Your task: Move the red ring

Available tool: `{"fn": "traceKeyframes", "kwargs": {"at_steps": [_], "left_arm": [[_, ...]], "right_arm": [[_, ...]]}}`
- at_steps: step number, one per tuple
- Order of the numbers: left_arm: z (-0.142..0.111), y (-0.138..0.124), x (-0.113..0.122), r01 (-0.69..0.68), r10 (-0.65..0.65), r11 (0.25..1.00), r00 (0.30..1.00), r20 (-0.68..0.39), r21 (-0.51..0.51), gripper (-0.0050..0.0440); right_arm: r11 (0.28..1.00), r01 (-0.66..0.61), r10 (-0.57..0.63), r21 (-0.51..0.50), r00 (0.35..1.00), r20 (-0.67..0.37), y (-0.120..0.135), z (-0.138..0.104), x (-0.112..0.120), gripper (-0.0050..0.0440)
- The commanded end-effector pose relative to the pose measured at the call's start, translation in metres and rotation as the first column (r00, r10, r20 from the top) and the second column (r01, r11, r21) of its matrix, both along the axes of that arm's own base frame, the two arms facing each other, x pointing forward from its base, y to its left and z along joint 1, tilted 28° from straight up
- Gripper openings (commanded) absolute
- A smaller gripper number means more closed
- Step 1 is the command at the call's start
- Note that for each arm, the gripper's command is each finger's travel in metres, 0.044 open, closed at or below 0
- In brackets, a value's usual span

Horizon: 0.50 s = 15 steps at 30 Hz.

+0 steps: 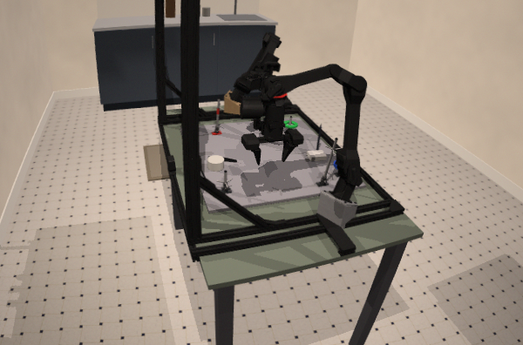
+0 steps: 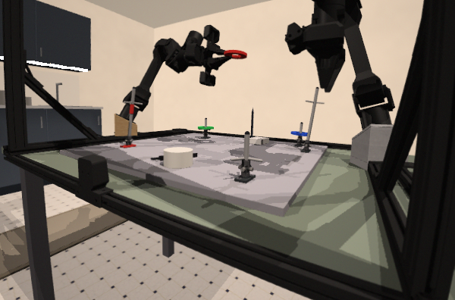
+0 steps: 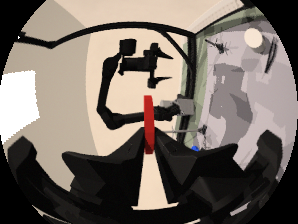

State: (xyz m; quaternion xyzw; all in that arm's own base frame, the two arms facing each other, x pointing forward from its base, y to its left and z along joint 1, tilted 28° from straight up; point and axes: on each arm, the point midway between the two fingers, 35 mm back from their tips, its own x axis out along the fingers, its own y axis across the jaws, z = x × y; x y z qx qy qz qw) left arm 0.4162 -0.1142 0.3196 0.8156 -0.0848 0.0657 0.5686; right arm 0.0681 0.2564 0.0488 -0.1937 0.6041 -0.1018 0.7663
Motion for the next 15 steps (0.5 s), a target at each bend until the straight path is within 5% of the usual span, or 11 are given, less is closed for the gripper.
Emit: {"fn": "traceKeyframes", "kwargs": {"at_steps": [1,15], "left_arm": [[-0.002,-0.002,-0.013,-0.001,0.001,1.0,1.0,0.013,0.01,0.0],[-0.015,-0.007,-0.05,-0.007,0.005,0.999,0.999,0.048,0.052,0.0]], "right_arm": [[1.0,0.003,-0.003,0.003,1.0,0.007,0.001,0.0,0.001,0.04],[1.0,0.003,-0.003,0.003,1.0,0.007,0.001,0.0,0.001,0.04]]}}
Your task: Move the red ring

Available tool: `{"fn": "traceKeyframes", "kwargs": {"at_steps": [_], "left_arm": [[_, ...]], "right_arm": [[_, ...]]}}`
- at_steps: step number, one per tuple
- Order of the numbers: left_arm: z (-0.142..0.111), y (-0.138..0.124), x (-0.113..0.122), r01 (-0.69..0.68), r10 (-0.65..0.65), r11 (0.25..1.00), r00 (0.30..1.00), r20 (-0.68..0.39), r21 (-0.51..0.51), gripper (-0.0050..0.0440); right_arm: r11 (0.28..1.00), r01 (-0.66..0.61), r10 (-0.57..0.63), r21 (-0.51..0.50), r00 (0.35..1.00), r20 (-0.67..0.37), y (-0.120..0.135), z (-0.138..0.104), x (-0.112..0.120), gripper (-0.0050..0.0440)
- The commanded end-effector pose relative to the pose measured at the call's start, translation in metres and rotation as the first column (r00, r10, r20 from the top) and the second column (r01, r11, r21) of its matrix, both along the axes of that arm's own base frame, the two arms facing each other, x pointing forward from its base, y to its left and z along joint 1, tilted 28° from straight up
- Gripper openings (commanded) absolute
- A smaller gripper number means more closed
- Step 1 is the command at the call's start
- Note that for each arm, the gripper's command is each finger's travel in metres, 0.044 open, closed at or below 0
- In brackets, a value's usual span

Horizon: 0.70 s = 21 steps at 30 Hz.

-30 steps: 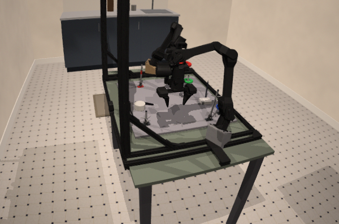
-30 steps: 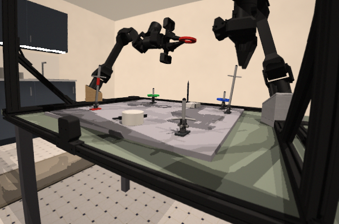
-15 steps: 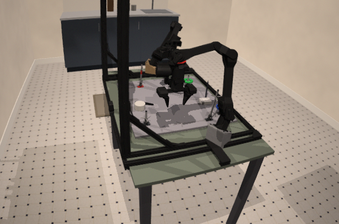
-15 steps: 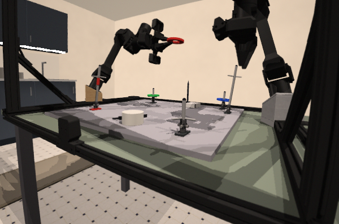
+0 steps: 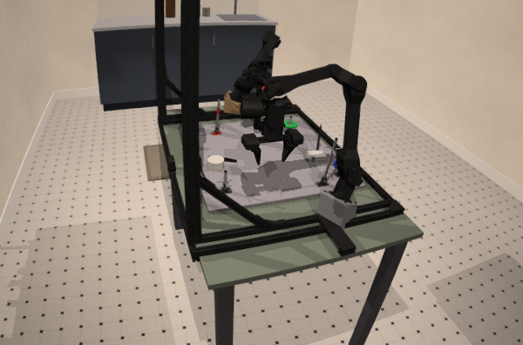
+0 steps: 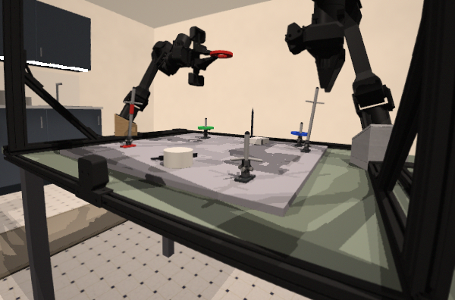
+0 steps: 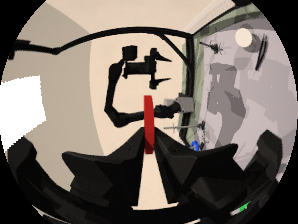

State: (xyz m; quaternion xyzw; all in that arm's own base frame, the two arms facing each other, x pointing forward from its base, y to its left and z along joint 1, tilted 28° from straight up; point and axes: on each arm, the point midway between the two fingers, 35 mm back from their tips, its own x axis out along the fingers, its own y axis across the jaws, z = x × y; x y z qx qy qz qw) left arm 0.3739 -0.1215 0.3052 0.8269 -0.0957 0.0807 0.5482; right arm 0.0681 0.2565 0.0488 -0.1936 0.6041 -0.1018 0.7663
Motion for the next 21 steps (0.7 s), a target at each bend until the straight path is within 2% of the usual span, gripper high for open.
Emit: {"fn": "traceKeyframes", "kwargs": {"at_steps": [1,3,5,12,15,16,17,21], "left_arm": [[-0.001,0.0,-0.008,-0.002,0.002,1.0,1.0,0.01,0.008,0.0],[-0.001,0.0,-0.008,-0.002,0.002,1.0,1.0,0.01,0.008,0.0],[-0.001,0.0,-0.008,-0.002,0.002,1.0,1.0,0.01,0.008,0.0],[-0.001,0.0,-0.008,-0.002,0.002,1.0,1.0,0.01,0.008,0.0],[-0.001,0.0,-0.008,-0.002,0.002,1.0,1.0,0.01,0.008,0.0],[-0.001,0.0,-0.008,-0.002,0.002,1.0,1.0,0.01,0.008,0.0],[-0.001,0.0,-0.008,-0.002,0.002,1.0,1.0,0.01,0.008,0.0],[-0.001,0.0,-0.008,-0.002,0.002,1.0,1.0,0.01,0.008,0.0]], "right_arm": [[1.0,0.003,-0.003,0.003,1.0,0.007,0.001,0.0,0.001,0.04],[0.999,-0.003,0.002,0.052,1.0,0.02,0.007,-0.005,0.006,0.04],[0.988,-0.02,0.011,0.151,0.998,0.059,0.018,-0.014,0.02,0.04],[0.941,-0.053,0.004,0.333,0.989,0.147,0.041,-0.024,0.046,0.04],[0.932,-0.058,0.0,0.359,0.987,0.16,0.045,-0.024,0.05,0.04],[0.9,-0.067,-0.014,0.43,0.983,0.183,0.059,-0.024,0.056,0.04],[0.898,-0.076,-0.016,0.434,0.979,0.205,0.055,-0.024,0.063,0.04],[0.845,-0.102,-0.047,0.525,0.964,0.261,0.067,-0.021,0.078,0.04]]}}
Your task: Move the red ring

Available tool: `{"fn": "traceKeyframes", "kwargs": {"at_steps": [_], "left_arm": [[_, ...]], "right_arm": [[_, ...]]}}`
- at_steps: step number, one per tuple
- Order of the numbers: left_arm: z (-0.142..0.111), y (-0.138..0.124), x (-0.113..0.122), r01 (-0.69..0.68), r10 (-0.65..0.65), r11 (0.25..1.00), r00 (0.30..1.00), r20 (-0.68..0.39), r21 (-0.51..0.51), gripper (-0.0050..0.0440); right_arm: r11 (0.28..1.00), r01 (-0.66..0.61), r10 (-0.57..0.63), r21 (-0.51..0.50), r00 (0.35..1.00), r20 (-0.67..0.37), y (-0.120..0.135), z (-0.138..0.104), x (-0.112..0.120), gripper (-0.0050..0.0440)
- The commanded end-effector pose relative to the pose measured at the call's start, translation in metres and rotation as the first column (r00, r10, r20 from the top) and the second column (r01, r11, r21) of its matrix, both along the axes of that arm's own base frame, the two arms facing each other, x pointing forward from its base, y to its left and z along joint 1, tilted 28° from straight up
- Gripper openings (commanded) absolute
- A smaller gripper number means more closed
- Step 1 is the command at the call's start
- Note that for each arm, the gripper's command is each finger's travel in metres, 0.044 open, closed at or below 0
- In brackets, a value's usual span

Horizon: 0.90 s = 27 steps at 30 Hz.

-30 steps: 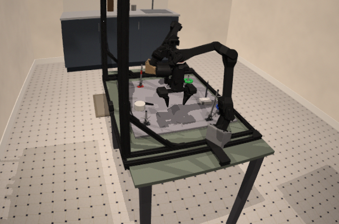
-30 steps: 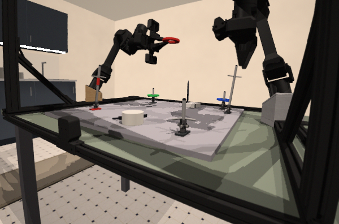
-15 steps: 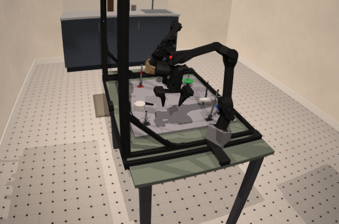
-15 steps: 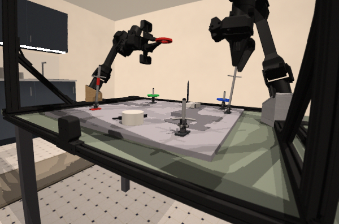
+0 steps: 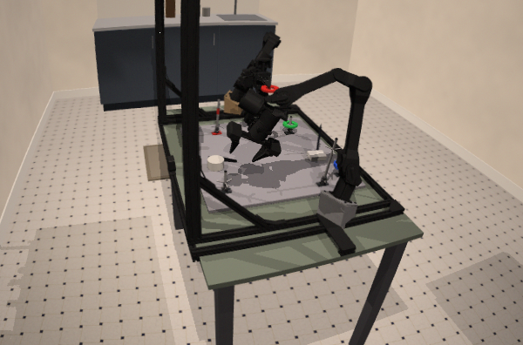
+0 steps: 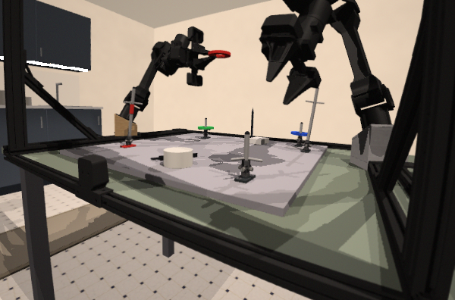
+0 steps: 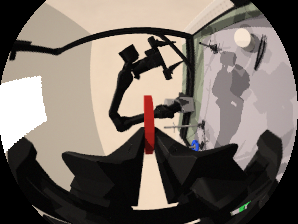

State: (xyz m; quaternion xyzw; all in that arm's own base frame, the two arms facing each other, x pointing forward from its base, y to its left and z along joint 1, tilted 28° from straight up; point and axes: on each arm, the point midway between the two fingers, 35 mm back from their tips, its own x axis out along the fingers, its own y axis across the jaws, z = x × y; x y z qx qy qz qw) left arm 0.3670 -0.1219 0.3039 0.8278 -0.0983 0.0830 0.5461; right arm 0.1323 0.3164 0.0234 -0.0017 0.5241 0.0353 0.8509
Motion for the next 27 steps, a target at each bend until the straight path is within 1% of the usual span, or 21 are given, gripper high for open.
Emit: {"fn": "traceKeyframes", "kwargs": {"at_steps": [1,9,11,12,13,22,26,27], "left_arm": [[0.001,0.0,-0.001,-0.003,0.003,1.0,1.0,0.003,0.003,0.0],[0.001,0.0,-0.001,-0.003,0.003,1.0,1.0,0.003,0.003,0.0],[0.001,0.0,-0.001,-0.003,0.003,1.0,1.0,0.003,0.003,0.0],[0.001,0.0,-0.001,-0.003,0.003,1.0,1.0,0.003,0.003,0.0],[0.001,0.0,-0.001,-0.003,0.003,1.0,1.0,0.003,0.003,0.0],[0.001,0.0,-0.001,-0.003,0.003,1.0,1.0,0.003,0.003,0.0],[0.001,0.0,-0.001,-0.003,0.003,1.0,1.0,0.003,0.003,0.0],[0.001,0.0,-0.001,-0.003,0.003,1.0,1.0,0.003,0.003,0.0]], "right_arm": [[0.994,0.0,-0.008,0.11,0.997,0.072,0.01,0.006,0.018,0.04],[0.952,0.0,-0.064,0.307,0.978,0.199,0.024,0.023,0.048,0.04],[0.952,0.0,-0.064,0.307,0.978,0.199,0.024,0.023,0.048,0.04],[0.926,-0.007,-0.085,0.377,0.971,0.225,0.034,0.032,0.054,0.04],[0.925,-0.003,-0.099,0.38,0.963,0.25,0.027,0.033,0.061,0.04],[0.824,-0.022,-0.23,0.566,0.9,0.371,0.024,0.068,0.091,0.04],[0.771,-0.036,-0.3,0.636,0.86,0.412,0.017,0.086,0.103,0.04],[0.771,-0.036,-0.3,0.636,0.86,0.412,0.017,0.086,0.103,0.04]]}}
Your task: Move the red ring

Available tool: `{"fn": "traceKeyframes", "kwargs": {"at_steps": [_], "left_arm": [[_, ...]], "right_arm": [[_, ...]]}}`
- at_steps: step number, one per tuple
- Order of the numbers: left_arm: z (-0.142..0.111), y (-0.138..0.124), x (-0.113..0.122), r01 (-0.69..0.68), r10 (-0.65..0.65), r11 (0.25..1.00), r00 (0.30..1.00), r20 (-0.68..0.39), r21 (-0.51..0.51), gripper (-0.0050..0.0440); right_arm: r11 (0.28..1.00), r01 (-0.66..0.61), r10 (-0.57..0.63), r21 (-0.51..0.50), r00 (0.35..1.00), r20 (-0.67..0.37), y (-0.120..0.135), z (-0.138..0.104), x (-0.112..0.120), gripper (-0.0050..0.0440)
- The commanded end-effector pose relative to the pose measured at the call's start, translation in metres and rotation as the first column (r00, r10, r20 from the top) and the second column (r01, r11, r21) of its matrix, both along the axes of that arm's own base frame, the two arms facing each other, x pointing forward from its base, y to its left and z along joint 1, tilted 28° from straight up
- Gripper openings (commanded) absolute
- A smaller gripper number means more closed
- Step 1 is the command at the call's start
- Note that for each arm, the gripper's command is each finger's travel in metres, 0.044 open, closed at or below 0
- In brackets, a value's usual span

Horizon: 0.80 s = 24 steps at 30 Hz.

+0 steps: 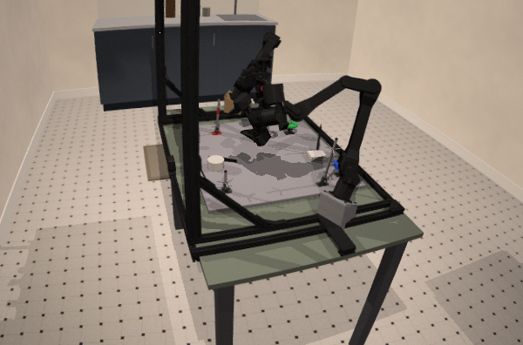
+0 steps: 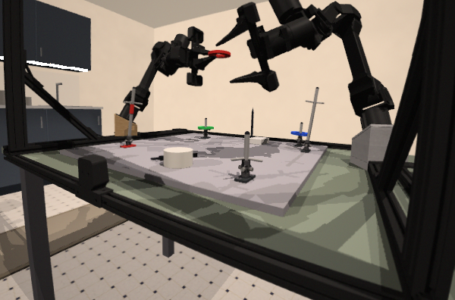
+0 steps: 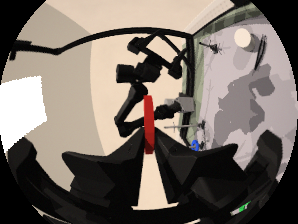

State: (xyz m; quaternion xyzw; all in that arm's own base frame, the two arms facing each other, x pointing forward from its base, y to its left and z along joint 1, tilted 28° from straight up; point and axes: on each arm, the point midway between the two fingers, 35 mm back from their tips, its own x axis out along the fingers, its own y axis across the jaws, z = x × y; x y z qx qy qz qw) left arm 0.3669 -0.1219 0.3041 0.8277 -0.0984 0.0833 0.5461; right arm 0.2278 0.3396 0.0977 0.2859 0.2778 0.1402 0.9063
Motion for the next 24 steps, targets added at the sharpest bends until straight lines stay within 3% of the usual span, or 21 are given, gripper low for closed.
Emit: {"fn": "traceKeyframes", "kwargs": {"at_steps": [1,2,16,18,19,24], "left_arm": [[0.0,0.0,-0.001,-0.003,0.003,1.0,1.0,0.002,0.003,0.0],[0.0,0.0,-0.001,-0.003,0.003,1.0,1.0,0.002,0.003,0.0],[0.0,0.0,-0.001,-0.003,0.003,1.0,1.0,0.002,0.003,0.0],[0.0,0.0,-0.001,-0.003,0.003,1.0,1.0,0.002,0.003,0.0],[0.0,0.0,-0.001,-0.003,0.003,1.0,1.0,0.002,0.003,0.0],[0.0,0.0,-0.001,-0.003,0.003,1.0,1.0,0.002,0.003,0.0]], "right_arm": [[0.998,0.025,-0.027,0.052,0.998,0.05,-0.007,0.012,0.007,0.04],[0.992,0.032,-0.043,0.125,0.995,0.086,-0.005,0.026,0.011,0.04],[0.893,0.152,-0.287,0.424,0.917,0.277,-0.069,0.088,0.035,0.04],[0.893,0.152,-0.287,0.424,0.917,0.277,-0.069,0.088,0.035,0.04],[0.859,0.145,-0.32,0.491,0.901,0.293,-0.075,0.102,0.035,0.04],[0.789,0.165,-0.419,0.592,0.849,0.321,-0.106,0.122,0.035,0.04]]}}
